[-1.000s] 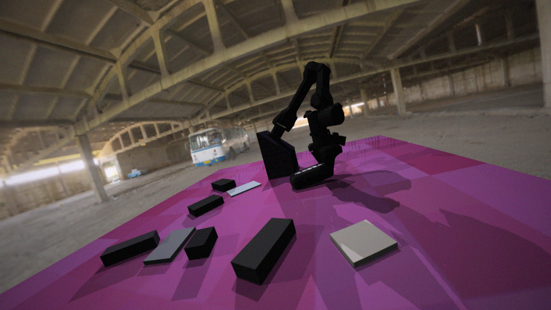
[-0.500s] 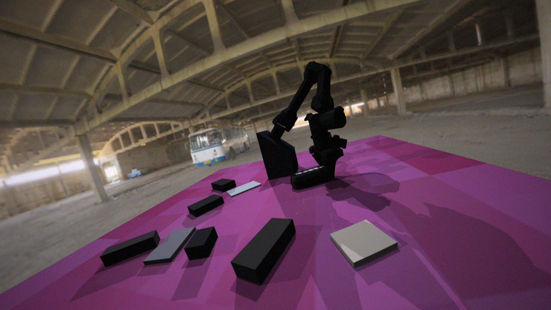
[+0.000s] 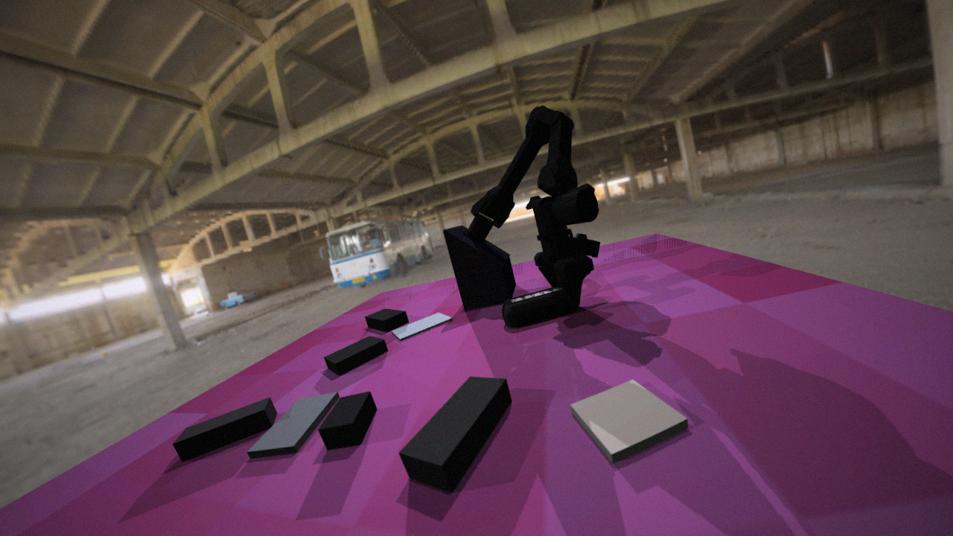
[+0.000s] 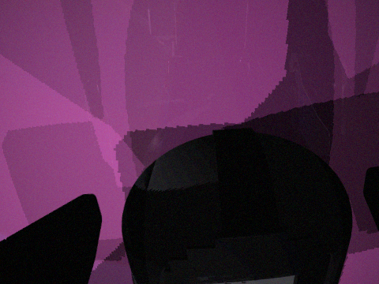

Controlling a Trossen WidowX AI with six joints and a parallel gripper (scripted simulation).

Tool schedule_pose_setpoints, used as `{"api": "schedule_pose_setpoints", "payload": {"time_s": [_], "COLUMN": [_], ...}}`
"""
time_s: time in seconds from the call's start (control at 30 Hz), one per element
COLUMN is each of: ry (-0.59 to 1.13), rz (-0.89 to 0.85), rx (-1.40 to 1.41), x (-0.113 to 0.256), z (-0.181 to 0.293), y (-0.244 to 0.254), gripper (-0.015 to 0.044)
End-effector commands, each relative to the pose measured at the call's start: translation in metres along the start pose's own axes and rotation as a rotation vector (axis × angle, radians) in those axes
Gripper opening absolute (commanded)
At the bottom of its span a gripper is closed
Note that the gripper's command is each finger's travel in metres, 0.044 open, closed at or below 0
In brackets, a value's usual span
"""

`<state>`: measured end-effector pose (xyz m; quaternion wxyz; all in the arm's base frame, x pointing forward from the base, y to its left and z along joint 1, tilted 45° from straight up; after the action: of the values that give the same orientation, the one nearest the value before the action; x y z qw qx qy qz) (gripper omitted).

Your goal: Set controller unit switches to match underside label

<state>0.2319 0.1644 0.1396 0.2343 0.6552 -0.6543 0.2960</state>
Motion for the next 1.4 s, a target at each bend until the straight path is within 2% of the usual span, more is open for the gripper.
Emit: {"api": "schedule_pose_setpoints", "payload": {"time_s": [0.0, 0.13, 0.37, 0.93, 1.03, 1.37], "ry": [0.000, 0.005, 0.001, 0.000, 0.002, 0.067], "rz": [0.000, 0.001, 0.000, 0.000, -0.005, -0.056], "rx": [0.000, -0.004, -0.001, -0.001, -0.067, -1.056], "x": [0.000, 0.004, 0.040, 0.041, 0.041, 0.046], "z": [0.000, 0.006, 0.058, 0.059, 0.059, 0.054], "y": [0.000, -0.002, -0.010, -0.010, -0.011, -0.025], "gripper": [0.0440, 0.0440, 0.0440, 0.0440, 0.0361, 0.0099]}}
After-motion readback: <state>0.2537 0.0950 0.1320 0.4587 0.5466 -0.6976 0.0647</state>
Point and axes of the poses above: the point midway between the two fingers, 35 mm back from their tips, its own x axis back along the fingers, its own y axis across the jaws, z = x × y, the point moved 10 cm from there along x, back along the fingers, and after that the axes turned 11 degrees about -x, right-handed, at the moved point
